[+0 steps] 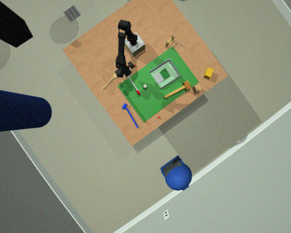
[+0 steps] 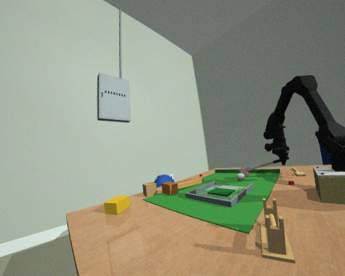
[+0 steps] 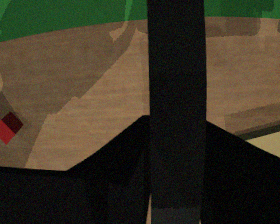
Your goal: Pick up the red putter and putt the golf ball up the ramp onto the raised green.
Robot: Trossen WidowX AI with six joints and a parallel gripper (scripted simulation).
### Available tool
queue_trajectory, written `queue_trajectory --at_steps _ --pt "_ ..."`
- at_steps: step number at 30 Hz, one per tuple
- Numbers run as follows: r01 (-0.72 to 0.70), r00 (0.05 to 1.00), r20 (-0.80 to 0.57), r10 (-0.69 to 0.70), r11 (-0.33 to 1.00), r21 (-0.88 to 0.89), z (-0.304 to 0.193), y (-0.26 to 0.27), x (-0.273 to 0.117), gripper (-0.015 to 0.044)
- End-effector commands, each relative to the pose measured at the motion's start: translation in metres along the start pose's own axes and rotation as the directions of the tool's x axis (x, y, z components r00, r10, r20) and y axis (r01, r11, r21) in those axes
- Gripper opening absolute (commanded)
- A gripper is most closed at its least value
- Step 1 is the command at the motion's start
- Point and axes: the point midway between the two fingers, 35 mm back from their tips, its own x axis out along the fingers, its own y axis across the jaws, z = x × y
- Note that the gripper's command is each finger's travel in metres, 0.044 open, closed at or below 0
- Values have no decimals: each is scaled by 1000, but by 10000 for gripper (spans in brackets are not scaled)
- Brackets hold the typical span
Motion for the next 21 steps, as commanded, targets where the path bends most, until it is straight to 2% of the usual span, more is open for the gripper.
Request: queue_trajectory --at_steps 1,9,15,21 --pt "-3 1000 2 3 1000 -7 7 33 -2 0" --pt "-8 1000 5 8 1000 -7 1 132 -1 0" --pt "-8 1000 5 8 1000 -7 1 134 -3 0" --pt "-8 1000 5 8 1000 -7 2 133 -30 0"
